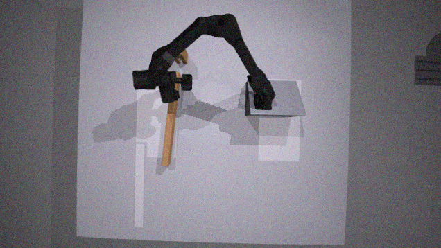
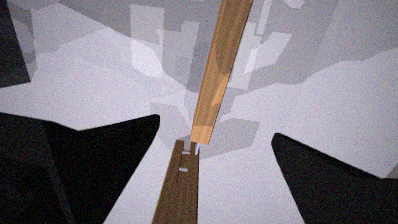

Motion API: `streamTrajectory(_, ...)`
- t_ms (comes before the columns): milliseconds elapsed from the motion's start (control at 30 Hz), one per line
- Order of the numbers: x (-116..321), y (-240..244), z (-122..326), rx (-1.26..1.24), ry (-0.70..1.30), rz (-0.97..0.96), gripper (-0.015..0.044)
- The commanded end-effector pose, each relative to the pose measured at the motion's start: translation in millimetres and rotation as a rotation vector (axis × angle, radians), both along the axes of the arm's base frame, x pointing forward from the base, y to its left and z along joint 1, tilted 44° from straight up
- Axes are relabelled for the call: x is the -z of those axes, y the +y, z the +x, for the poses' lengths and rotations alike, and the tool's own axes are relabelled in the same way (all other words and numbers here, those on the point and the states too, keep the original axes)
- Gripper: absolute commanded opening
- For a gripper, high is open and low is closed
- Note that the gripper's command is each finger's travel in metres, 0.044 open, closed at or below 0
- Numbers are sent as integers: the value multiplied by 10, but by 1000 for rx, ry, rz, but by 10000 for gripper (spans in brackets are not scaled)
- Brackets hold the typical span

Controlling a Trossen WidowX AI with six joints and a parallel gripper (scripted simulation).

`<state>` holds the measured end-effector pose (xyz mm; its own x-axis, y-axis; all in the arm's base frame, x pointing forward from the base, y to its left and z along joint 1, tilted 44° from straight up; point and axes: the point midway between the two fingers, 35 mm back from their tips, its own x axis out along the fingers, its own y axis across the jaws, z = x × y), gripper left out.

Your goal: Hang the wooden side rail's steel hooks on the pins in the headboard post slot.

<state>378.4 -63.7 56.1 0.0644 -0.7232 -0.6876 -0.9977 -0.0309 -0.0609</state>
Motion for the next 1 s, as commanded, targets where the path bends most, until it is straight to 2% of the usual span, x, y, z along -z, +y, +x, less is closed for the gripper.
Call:
streamTrajectory(0, 224, 108, 62, 106, -30, 41, 440)
streamTrajectory(233, 244, 89, 63, 106, -30, 41, 440)
streamTrajectory(367, 473, -139, 64, 106, -30, 40, 440)
streamTrajectory(967, 622, -284, 70, 106, -30, 39, 440)
